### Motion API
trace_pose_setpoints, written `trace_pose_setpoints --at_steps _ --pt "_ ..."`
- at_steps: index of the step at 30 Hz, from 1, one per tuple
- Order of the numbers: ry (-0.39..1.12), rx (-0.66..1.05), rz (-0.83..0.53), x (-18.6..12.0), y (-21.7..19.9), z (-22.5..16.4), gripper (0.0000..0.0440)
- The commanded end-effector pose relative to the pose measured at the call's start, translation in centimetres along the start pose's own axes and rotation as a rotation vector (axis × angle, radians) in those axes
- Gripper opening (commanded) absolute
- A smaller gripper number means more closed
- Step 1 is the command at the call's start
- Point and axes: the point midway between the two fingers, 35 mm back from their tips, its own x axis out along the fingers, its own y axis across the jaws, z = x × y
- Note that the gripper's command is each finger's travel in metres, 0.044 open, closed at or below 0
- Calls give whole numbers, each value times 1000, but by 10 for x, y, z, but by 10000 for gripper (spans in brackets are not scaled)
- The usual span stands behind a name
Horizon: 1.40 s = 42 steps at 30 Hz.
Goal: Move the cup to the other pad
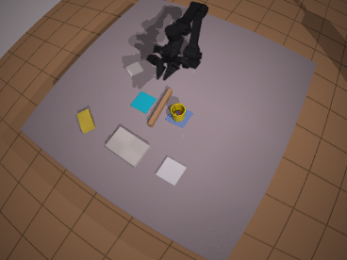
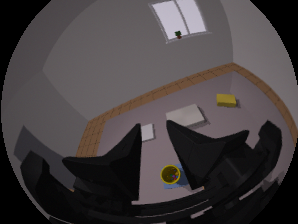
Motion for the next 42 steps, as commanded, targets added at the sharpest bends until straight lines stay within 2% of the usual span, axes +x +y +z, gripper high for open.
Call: trace_pose_setpoints --at_steps 1,23,42 --pt "39 49 -7 4 5 0 155" --pt "287 356 -99 22 28 -13 175" --pt "485 598 -285 37 34 -39 169"
